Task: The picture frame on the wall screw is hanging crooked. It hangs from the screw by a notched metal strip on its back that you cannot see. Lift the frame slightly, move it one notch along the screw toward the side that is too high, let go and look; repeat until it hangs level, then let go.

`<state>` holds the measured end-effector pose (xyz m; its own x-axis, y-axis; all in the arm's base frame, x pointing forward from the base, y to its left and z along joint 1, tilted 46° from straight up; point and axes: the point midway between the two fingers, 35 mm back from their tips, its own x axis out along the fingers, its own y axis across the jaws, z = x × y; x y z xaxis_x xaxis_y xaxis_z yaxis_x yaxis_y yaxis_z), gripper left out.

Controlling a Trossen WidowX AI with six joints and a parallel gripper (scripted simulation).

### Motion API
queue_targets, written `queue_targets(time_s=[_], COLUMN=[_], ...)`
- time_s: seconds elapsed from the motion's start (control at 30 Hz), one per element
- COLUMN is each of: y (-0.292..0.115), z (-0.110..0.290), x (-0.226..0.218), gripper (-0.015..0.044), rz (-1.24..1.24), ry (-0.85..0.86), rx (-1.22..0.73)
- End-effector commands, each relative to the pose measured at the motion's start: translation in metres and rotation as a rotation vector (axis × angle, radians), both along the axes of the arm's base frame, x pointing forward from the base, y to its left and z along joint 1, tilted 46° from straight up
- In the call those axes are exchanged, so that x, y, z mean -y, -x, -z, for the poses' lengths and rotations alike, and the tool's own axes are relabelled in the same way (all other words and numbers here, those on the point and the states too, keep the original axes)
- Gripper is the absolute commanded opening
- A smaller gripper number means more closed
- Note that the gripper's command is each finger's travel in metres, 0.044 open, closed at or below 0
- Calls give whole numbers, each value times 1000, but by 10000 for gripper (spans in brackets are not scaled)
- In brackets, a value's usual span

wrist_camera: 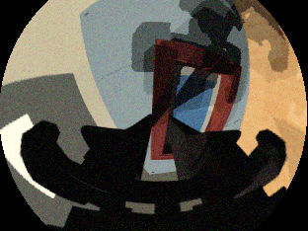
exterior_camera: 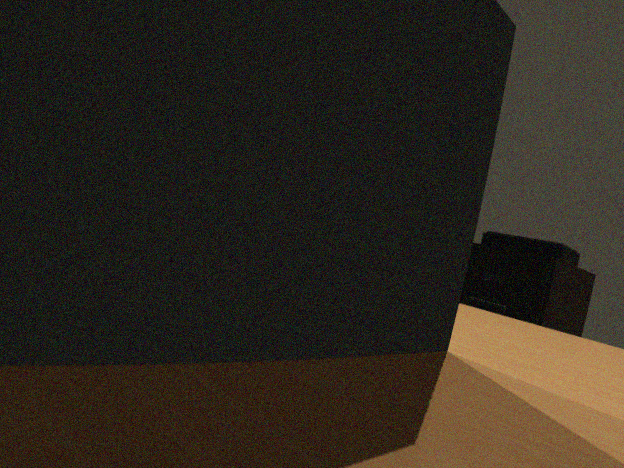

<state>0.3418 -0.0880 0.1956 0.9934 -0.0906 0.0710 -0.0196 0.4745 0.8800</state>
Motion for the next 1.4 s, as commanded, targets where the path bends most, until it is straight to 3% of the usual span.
queue_targets(time_s=[0.0, 0.1, 1.37], y=[0, 0, 0], z=[0, 0, -8], x=[1, 1, -5], gripper=[36, 0, 0], rz=[4, 4, 4], ry=[3, 3, 3], rx=[0, 0, 0])
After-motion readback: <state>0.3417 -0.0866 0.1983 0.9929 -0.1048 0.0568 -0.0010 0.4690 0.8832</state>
